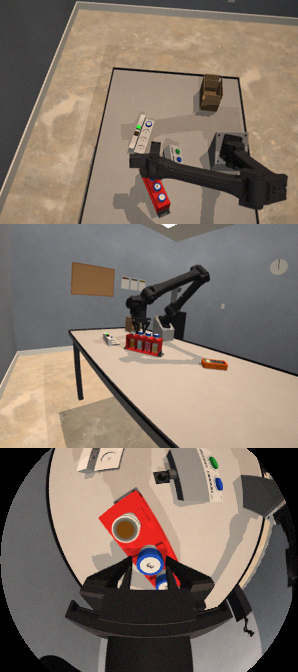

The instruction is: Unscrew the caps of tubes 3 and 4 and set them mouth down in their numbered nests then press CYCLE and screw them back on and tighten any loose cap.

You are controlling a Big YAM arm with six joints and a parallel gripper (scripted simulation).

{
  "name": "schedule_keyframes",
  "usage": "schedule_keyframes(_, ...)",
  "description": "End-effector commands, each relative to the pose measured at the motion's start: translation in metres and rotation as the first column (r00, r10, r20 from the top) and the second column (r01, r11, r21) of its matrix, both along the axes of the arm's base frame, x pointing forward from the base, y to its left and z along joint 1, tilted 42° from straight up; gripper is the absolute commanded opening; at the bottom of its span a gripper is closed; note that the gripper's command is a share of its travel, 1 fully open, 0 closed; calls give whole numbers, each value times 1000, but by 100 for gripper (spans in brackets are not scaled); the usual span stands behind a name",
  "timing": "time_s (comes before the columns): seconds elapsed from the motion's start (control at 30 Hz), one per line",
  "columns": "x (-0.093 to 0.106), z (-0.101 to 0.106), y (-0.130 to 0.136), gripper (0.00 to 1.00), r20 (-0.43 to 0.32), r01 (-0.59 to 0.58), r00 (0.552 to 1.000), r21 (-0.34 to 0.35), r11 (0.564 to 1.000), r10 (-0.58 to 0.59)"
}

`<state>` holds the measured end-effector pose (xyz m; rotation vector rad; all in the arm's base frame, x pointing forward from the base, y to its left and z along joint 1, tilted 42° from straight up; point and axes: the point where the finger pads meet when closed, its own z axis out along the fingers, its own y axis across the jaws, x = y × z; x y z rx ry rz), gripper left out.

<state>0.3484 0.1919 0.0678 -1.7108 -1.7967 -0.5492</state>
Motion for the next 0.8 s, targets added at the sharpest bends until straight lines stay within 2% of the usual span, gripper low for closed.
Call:
schedule_keyframes(0.0, 12, 8, 2, 49, 22, 16, 1000, 3, 1000, -16)
schedule_keyframes(0.13, 12, 8, 2, 49, 22, 16, 1000, 3, 1000, -16)
schedule_keyframes(0.17, 22, 17, 6, 49, 122, -62, 991, 15, 998, 59)
schedule_keyframes(0.23, 22, 17, 6, 49, 122, -62, 991, 15, 998, 59)
schedule_keyframes(0.27, 21, 17, 6, 49, 176, -125, 977, 19, 992, 119)
schedule_keyframes(0.33, 19, 15, 6, 49, 266, -241, 936, 15, 970, 229)
schedule_keyframes(0.4, 12, 8, 1, 49, 296, -292, 914, 8, 956, 277)
schedule_keyframes(0.43, 16, 12, 6, 49, 332, -337, 889, 5, 941, 317)
schedule_keyframes(0.53, 12, 8, 1, 49, 399, -408, 835, -14, 913, 379)
schedule_keyframes(0.63, 16, 12, 6, 49, 475, -499, 753, -38, 866, 455)
schedule_keyframes(0.73, 12, 8, 1, 49, 537, -562, 675, -71, 824, 506)
schedule_keyframes(0.77, 12, 8, 1, 49, 537, -562, 675, -71, 824, 506)
